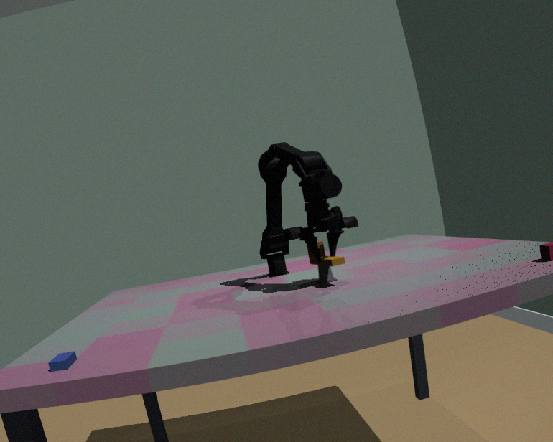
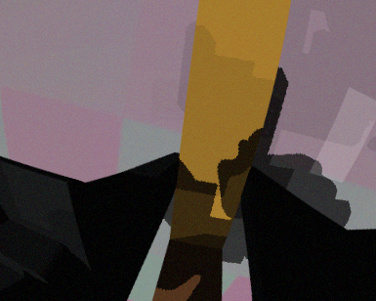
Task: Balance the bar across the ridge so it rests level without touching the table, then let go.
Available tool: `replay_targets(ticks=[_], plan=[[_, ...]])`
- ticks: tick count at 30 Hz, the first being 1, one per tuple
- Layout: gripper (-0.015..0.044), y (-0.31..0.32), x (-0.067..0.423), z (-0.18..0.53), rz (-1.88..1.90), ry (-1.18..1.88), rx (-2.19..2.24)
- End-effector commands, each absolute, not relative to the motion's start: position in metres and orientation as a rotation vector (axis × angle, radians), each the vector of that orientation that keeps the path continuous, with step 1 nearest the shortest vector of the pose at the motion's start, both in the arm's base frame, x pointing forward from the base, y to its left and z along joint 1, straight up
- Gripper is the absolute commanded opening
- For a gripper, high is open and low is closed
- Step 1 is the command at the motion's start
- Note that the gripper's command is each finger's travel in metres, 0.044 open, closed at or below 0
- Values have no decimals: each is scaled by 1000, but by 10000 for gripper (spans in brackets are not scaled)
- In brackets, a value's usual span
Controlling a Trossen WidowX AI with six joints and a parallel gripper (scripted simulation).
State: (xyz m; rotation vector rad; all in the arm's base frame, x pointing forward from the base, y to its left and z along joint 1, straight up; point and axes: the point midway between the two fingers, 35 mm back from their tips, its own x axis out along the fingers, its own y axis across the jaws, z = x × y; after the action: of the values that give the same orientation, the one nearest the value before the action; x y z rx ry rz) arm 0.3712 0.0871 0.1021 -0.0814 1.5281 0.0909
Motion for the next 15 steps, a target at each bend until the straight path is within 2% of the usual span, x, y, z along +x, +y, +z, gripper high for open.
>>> replay_targets(ticks=[1, 15], plan=[[0, 87, 371, 100, 89, 1528, -78], [0, 87, 372, 99, 89, 1528, -78]])
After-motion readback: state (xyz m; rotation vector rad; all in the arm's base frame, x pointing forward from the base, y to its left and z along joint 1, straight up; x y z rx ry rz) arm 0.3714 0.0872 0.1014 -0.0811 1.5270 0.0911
